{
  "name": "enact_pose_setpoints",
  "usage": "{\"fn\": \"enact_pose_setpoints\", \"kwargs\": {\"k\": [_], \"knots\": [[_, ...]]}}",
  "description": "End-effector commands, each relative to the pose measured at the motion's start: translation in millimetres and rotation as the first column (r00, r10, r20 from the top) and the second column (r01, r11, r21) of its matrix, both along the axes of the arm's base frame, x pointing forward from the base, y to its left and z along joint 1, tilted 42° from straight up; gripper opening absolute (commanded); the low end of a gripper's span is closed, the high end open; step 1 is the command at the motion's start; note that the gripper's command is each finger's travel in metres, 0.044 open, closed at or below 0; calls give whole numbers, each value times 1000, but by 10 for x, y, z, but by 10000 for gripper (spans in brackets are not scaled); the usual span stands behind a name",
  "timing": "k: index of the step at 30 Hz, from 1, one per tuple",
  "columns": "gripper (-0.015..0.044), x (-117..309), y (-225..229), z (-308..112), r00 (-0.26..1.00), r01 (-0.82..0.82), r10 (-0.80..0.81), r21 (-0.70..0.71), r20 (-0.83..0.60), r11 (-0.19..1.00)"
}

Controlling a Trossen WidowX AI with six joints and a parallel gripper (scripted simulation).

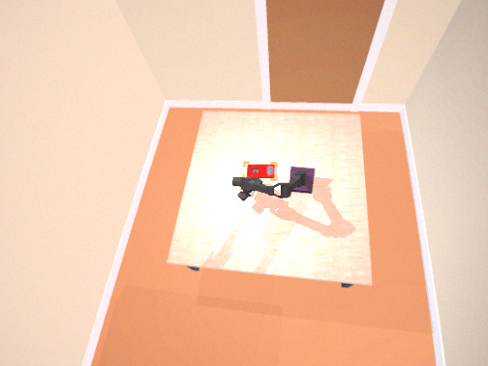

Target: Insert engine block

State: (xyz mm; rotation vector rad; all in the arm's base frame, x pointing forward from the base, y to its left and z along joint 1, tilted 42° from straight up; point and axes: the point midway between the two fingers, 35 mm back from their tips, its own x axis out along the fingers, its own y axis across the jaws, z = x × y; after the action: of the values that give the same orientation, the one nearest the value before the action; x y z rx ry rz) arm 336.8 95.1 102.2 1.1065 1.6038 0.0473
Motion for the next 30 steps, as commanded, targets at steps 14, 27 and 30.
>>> {"fn": "enact_pose_setpoints", "kwargs": {"k": [14, 27, 30], "knots": [[0, 17, 207, -230, 1000, 4, -4, 6, -6, 1000], [0, 31, 350, -387, 1000, 4, -4, 7, -6, 1000], [0, 34, 384, -424, 1000, 4, -4, 7, -6, 1000]]}}
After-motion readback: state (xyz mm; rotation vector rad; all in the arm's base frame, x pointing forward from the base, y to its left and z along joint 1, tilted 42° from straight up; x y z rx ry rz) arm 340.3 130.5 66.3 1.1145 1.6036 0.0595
